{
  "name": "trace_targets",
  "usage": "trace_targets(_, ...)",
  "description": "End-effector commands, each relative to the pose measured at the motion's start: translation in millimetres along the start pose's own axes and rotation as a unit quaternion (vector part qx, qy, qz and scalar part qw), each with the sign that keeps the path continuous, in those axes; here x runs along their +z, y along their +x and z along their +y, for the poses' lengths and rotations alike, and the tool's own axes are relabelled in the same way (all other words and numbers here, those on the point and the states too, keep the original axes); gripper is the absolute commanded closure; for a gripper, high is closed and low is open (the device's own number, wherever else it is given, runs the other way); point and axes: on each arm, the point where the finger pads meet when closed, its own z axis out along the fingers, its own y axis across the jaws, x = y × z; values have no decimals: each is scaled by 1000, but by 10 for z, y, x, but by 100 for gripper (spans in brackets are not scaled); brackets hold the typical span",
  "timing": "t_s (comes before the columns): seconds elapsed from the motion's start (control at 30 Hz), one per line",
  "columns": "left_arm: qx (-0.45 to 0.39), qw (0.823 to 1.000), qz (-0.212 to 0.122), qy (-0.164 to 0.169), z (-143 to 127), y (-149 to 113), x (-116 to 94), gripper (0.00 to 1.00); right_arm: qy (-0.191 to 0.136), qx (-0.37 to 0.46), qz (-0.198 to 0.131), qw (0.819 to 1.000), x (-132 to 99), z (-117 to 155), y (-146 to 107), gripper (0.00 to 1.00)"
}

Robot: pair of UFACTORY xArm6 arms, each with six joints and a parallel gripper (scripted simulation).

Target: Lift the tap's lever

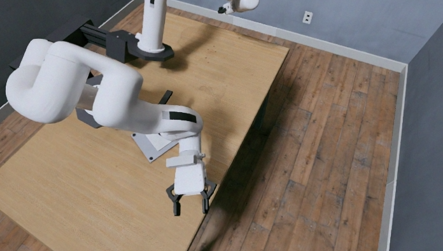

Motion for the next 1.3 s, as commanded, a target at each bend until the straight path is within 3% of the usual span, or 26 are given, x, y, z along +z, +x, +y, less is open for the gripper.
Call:
trace_targets(0.0,-1,1000,-1,0,8,3,-6,0,0,2,1,1000,3,-13,14,0)
trace_targets(0.8,-1,1000,-1,0,8,3,-6,0,-1,1,1,1000,11,-4,17,0)
trace_targets(1.27,-1,1000,-1,0,8,3,-6,0,-22,-14,0,1000,102,110,54,0)
